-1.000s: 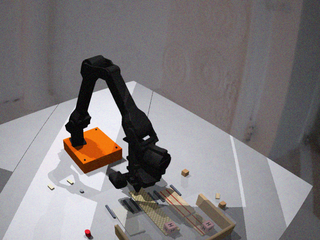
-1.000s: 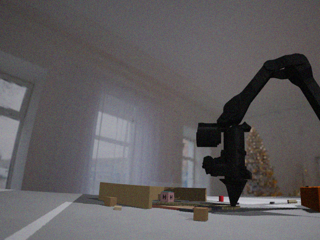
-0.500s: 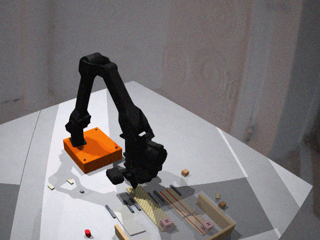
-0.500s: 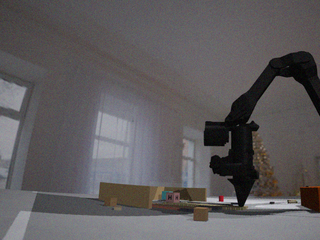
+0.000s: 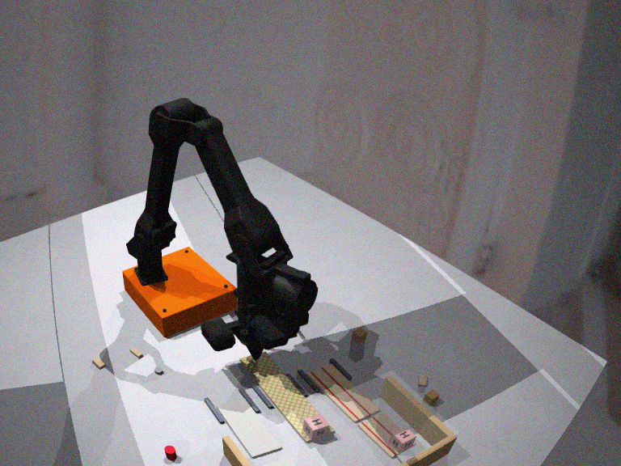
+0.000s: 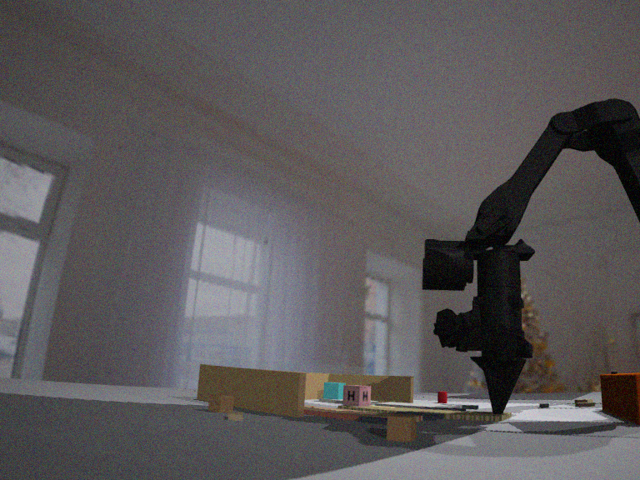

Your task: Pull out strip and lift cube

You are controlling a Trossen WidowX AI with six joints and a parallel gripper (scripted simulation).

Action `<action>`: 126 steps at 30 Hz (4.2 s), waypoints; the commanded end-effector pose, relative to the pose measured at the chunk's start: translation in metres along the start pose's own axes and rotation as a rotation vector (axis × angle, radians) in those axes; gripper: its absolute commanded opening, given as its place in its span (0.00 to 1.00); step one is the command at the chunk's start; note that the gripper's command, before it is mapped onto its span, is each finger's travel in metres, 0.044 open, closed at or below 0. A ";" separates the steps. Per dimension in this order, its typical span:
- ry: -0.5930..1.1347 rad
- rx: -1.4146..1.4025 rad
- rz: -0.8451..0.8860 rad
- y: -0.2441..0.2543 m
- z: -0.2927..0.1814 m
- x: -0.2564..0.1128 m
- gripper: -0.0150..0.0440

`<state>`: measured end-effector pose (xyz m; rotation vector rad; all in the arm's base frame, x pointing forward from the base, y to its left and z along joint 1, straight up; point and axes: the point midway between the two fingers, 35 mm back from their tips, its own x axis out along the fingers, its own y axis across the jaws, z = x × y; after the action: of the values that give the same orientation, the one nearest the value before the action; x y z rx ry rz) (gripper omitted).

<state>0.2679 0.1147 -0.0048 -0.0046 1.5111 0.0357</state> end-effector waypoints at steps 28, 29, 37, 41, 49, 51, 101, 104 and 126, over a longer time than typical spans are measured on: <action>0.038 -0.004 -0.007 -0.001 -0.052 0.005 0.25; 0.038 -0.004 -0.007 -0.001 -0.054 0.005 0.25; 0.039 -0.004 -0.007 -0.001 -0.064 0.004 0.25; 0.040 -0.004 -0.007 -0.001 -0.069 0.004 0.25; 0.041 -0.004 -0.007 0.000 -0.079 0.004 0.25; 0.041 -0.004 -0.007 0.000 -0.082 0.004 0.25; 0.027 0.087 -0.009 -0.006 0.064 -0.049 1.00; 0.026 0.087 -0.009 -0.007 0.075 -0.051 1.00; 0.020 0.087 -0.009 -0.006 0.141 -0.059 0.87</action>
<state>0.4030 0.1105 0.0622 0.0585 1.5320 -0.0414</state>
